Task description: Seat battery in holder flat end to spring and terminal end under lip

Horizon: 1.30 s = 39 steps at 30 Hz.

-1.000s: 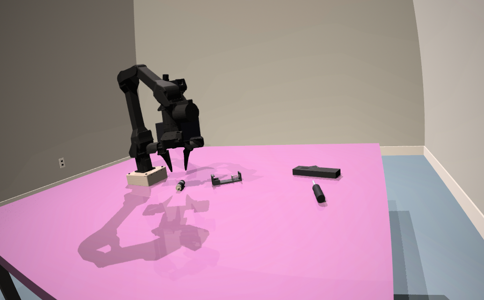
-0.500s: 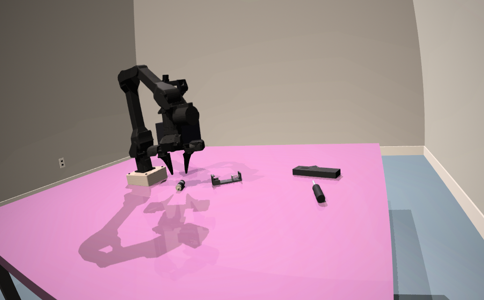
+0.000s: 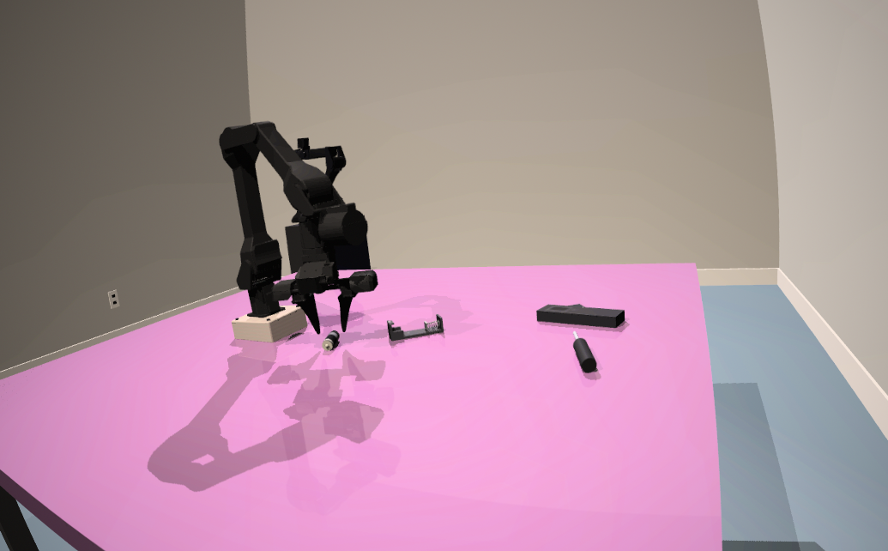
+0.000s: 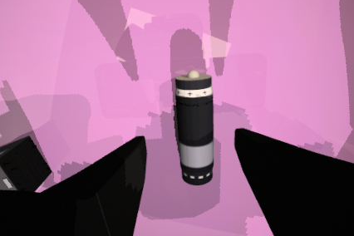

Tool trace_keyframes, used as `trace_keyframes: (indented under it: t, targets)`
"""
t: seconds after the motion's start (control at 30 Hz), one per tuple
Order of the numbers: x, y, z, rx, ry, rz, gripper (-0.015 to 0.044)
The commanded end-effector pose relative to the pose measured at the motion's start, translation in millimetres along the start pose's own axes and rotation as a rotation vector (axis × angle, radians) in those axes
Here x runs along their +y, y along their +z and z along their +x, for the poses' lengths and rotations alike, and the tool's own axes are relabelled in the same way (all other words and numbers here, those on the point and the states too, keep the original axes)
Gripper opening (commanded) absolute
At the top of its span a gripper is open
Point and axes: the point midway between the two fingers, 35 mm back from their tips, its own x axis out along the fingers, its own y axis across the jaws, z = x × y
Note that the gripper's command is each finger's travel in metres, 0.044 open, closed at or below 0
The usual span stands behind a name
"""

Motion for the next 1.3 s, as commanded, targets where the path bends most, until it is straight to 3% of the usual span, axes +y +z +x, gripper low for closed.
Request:
trace_keyframes:
  t: [0.0, 0.3, 0.47, 0.6, 0.83, 1.03, 1.27]
  targets:
    - [-2.9, -0.9, 9.9, 0.000, -0.011, 0.003, 0.0222]
    - [-4.1, -1.7, 21.8, 0.000, -0.011, 0.003, 0.0222]
    - [-4.1, -1.7, 21.8, 0.000, -0.011, 0.003, 0.0090]
    - [-4.1, -1.7, 21.8, 0.000, -0.011, 0.003, 0.0064]
    - [-3.9, -1.5, 20.2, 0.000, -0.011, 0.003, 0.0060]
    - [-3.1, -1.4, -26.8, 0.000, -0.010, 0.003, 0.0060]
    - [-0.4, -1.2, -29.5, 0.000, -0.010, 0.028, 0.0060]
